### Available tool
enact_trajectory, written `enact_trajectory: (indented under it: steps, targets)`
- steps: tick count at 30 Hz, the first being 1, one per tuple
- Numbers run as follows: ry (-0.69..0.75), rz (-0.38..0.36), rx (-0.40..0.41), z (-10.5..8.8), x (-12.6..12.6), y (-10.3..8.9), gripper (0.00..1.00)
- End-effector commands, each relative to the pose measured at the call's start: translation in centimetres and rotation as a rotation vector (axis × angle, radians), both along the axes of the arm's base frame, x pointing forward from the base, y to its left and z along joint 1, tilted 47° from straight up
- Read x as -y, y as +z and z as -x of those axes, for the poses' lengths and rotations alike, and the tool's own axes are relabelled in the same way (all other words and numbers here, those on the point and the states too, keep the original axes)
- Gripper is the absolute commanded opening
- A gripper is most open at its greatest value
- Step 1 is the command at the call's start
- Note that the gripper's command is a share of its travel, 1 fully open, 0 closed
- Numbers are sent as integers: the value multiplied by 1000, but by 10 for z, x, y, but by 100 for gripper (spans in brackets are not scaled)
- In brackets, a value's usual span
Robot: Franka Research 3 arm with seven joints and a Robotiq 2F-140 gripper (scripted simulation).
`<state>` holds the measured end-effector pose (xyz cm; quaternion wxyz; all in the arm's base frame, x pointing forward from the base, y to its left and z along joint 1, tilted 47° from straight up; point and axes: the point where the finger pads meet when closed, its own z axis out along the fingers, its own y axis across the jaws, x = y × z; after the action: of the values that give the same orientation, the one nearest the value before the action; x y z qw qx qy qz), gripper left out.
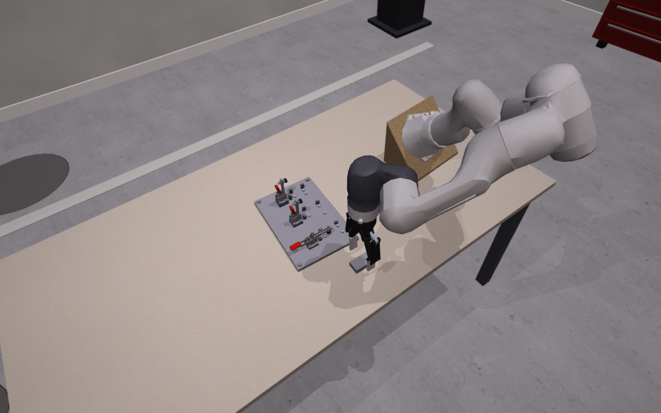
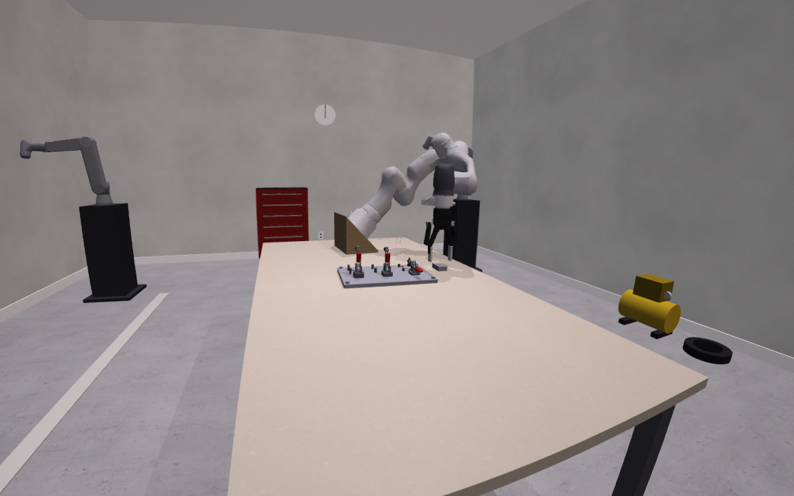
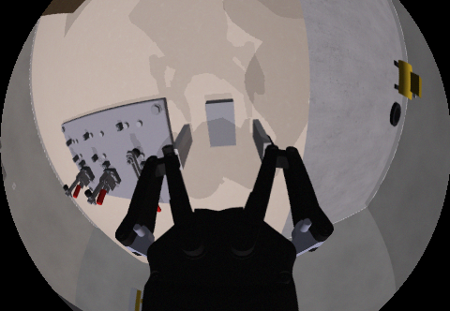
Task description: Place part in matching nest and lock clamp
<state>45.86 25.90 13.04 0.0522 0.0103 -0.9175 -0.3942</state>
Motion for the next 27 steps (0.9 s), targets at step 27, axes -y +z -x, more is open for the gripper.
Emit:
enact_trajectory:
  steps: [27]
  targets:
    - [4, 1, 4, 3, -19, -20, 58]
